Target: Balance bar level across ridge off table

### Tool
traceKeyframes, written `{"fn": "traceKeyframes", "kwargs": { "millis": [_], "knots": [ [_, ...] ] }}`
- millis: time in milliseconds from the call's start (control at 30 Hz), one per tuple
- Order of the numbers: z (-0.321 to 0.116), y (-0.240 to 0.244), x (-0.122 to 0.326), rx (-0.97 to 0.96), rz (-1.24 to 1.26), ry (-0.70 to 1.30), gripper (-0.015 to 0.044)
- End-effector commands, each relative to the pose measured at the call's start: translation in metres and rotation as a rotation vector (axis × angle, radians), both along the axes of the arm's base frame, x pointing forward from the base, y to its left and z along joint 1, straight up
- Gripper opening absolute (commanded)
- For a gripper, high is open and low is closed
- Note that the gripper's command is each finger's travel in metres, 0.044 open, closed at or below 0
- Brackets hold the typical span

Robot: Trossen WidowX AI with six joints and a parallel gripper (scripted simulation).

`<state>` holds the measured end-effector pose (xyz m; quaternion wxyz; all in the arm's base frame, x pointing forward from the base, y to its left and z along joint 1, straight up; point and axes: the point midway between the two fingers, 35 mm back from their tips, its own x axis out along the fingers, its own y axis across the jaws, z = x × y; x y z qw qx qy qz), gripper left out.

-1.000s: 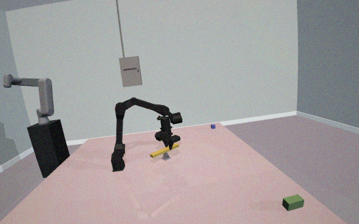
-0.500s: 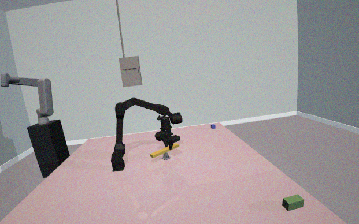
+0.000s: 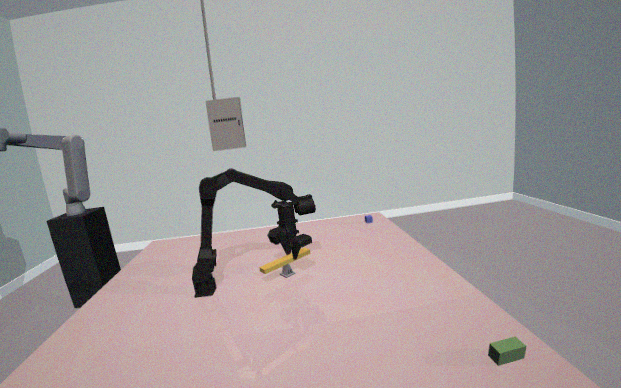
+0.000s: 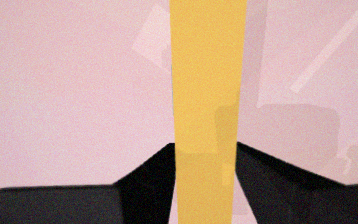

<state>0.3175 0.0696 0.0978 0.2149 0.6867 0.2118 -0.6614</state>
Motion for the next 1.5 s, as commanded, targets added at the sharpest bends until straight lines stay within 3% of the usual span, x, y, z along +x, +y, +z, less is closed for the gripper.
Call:
{"fn": "traceKeyframes", "kwargs": {
  "millis": [0, 1367, 1467],
  "knots": [
    [-0.0003, 0.0000, -0.0001, 0.000, 0.000, 0.001, 0.0168],
    [-0.0003, 0.0000, -0.0001, 0.000, 0.000, 0.001, 0.0185],
    [-0.0003, 0.0000, -0.0001, 0.000, 0.000, 0.001, 0.0264]
  ]
}}
